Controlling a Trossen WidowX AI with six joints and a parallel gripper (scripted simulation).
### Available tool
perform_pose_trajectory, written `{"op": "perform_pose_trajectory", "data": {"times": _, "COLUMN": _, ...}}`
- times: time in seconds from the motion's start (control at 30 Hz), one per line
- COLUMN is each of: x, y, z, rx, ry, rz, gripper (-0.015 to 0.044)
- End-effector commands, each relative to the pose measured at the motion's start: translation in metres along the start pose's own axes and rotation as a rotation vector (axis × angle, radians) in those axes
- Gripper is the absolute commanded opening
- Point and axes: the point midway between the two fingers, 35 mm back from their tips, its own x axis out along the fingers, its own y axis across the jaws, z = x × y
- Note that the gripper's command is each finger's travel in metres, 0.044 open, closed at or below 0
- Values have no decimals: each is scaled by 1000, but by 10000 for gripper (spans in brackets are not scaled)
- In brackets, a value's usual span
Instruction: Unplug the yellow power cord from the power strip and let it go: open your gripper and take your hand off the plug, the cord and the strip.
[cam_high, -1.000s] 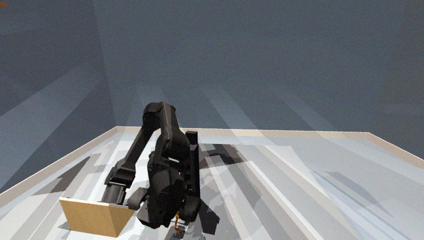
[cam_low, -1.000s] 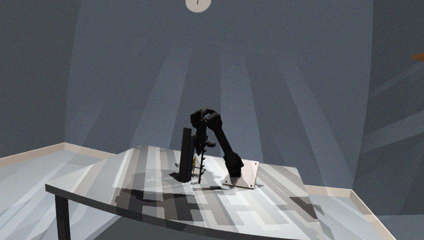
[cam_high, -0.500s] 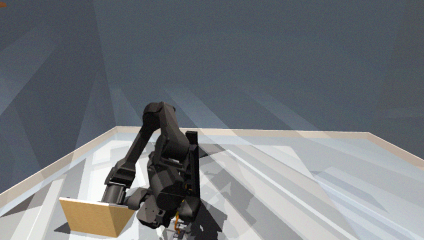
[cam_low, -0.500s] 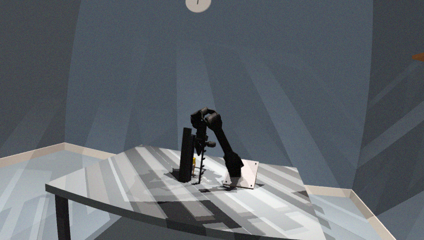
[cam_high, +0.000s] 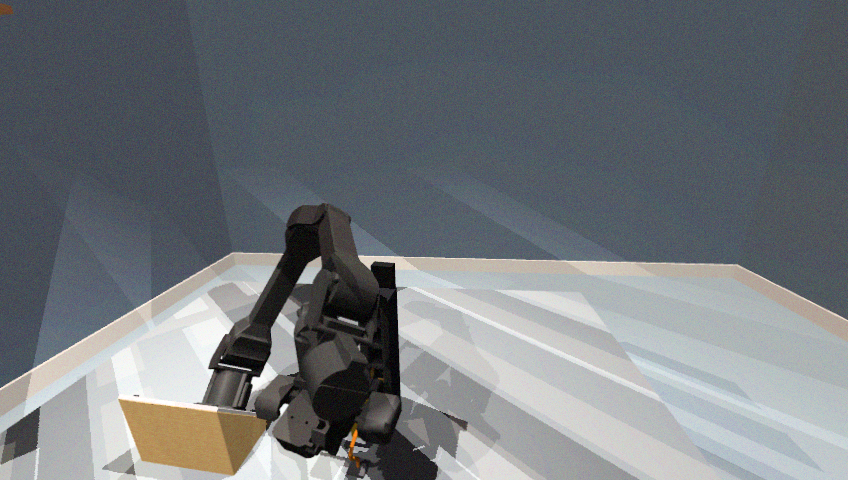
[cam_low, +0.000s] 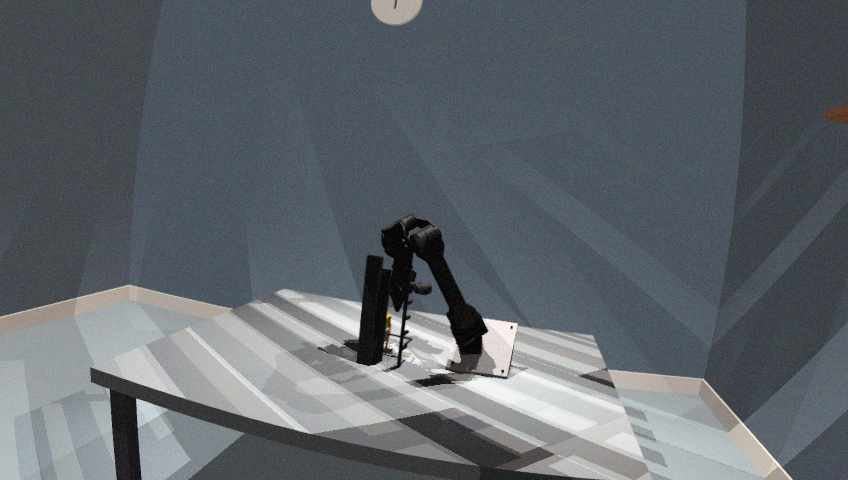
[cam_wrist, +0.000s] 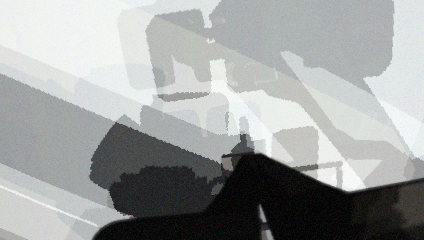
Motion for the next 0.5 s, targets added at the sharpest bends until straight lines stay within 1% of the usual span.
{"op": "perform_pose_trajectory", "data": {"times": 0.0, "x": -1, "y": 1, "z": 0, "rx": -6, "ry": -3, "rz": -1, "gripper": 0}}
{"op": "perform_pose_trajectory", "data": {"times": 0.17, "x": -1, "y": 1, "z": 0, "rx": -6, "ry": -3, "rz": -1, "gripper": 0}}
{"op": "perform_pose_trajectory", "data": {"times": 0.37, "x": 0, "y": 0, "z": 0, "rx": 0, "ry": 0, "rz": 0, "gripper": 157}}
{"op": "perform_pose_trajectory", "data": {"times": 0.47, "x": 0, "y": 0, "z": 0, "rx": 0, "ry": 0, "rz": 0, "gripper": 160}}
